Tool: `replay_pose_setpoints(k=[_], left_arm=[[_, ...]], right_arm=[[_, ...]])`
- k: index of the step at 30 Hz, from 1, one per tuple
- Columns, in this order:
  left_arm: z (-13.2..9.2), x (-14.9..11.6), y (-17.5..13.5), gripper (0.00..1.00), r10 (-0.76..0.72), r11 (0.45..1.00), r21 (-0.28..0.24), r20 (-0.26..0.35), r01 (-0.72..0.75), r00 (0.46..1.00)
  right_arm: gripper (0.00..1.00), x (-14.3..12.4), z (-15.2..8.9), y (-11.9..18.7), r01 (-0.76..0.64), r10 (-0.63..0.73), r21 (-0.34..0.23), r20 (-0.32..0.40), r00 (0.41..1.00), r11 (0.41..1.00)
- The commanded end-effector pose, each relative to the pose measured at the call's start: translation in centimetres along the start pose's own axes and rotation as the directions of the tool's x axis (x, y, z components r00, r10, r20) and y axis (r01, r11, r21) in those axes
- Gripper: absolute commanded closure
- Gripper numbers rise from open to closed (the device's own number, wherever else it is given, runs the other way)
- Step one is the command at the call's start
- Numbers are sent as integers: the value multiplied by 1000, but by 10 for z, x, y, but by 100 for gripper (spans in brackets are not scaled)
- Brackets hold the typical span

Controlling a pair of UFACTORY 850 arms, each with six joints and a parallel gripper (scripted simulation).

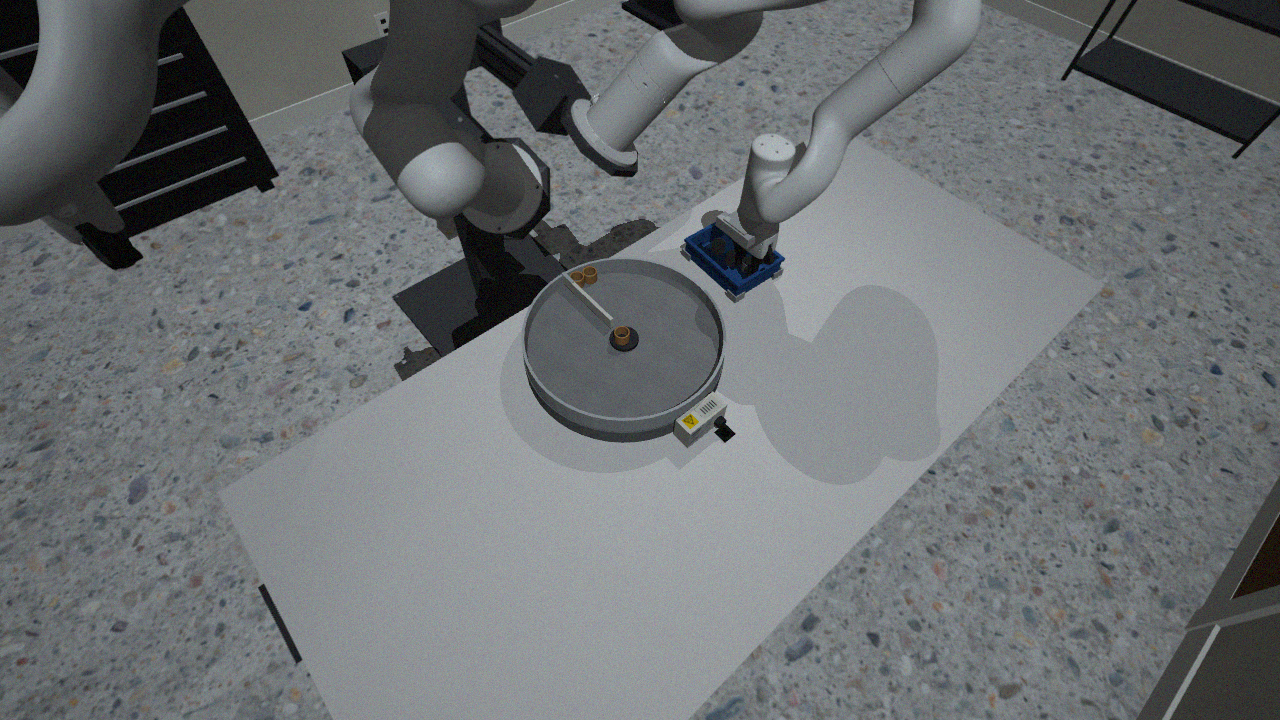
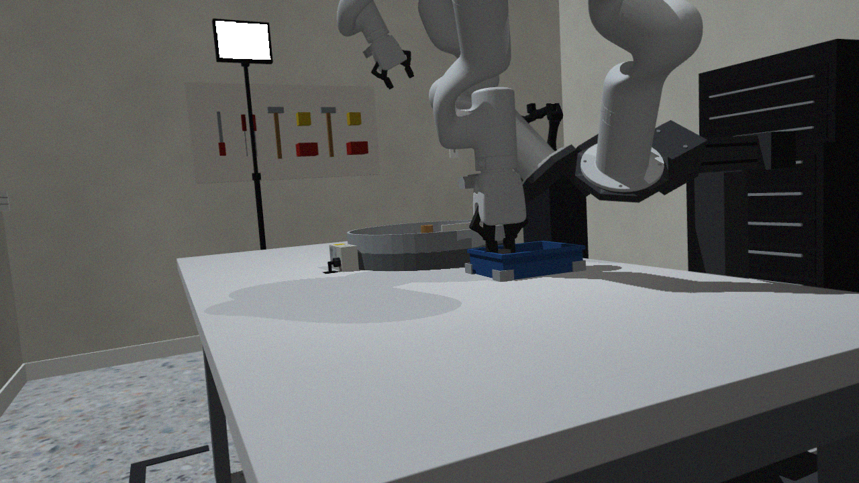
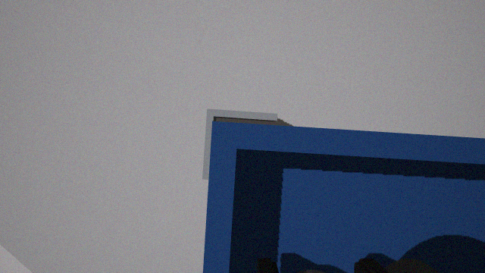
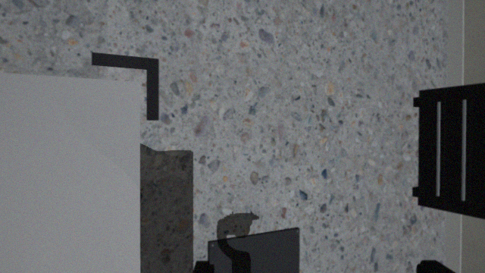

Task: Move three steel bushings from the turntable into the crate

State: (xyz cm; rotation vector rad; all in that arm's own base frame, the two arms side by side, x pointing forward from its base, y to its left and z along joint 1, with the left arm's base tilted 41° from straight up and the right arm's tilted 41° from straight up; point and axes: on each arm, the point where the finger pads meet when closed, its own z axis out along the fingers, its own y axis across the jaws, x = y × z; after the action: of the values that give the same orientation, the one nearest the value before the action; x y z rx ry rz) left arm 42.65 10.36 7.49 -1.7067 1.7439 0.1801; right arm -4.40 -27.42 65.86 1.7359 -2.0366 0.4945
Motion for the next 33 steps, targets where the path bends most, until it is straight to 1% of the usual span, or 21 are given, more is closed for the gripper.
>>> replay_pose_setpoints(k=[1, 9, 33], left_arm=[[6, 0, 0, 100, 0, 1000, 1, 0, 0, 1000], [12, 0, 0, 100, 0, 1000, 1, 0, 0, 1000], [13, 0, 0, 100, 0, 1000, 1, 0, 0, 1000]], right_arm=[[0, 0, -1, 0, 0, 0, 0, -2, 1000, 1000], [0, 0, -1, 0, 0, 0, 0, -2, 1000, 1000], [0, 0, -1, 0, 0, 0, 0, -2, 1000, 1000]])
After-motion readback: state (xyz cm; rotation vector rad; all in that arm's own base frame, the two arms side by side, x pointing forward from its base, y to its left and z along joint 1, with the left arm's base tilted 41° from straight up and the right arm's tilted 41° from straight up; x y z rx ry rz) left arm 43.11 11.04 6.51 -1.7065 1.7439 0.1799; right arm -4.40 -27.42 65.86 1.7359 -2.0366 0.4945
